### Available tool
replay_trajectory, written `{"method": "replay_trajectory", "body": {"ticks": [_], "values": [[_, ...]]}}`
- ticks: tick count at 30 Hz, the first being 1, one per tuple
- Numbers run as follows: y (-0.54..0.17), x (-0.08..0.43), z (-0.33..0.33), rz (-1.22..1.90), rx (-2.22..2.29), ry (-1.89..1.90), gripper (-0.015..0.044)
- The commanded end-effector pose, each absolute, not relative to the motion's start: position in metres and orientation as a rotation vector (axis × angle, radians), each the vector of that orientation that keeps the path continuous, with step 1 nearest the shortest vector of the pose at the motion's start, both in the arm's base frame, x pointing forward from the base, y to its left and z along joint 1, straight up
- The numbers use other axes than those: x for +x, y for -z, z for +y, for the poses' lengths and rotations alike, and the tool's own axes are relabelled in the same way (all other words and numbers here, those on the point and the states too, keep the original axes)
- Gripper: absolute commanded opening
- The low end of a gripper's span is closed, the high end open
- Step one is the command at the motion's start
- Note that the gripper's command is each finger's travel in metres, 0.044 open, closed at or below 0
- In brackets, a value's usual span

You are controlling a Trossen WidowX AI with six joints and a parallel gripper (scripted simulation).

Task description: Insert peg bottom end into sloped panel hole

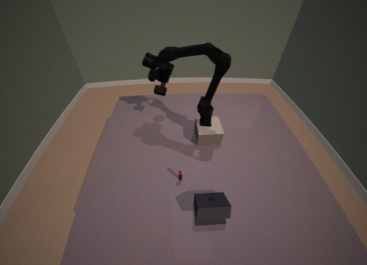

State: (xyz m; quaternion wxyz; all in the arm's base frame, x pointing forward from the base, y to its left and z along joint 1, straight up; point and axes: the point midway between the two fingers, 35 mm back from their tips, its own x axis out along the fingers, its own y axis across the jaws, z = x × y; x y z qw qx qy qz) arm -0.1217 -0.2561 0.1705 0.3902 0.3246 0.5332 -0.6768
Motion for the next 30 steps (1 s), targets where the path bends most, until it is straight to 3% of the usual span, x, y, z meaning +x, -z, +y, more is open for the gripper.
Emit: {"method": "replay_trajectory", "body": {"ticks": [1, 30], "values": [[-0.165, -0.103, -0.267, 1.383, 0.778, 1.623, 0.0440], [-0.134, 0.016, -0.302, 1.490, 0.514, 1.121, 0.0440]]}}
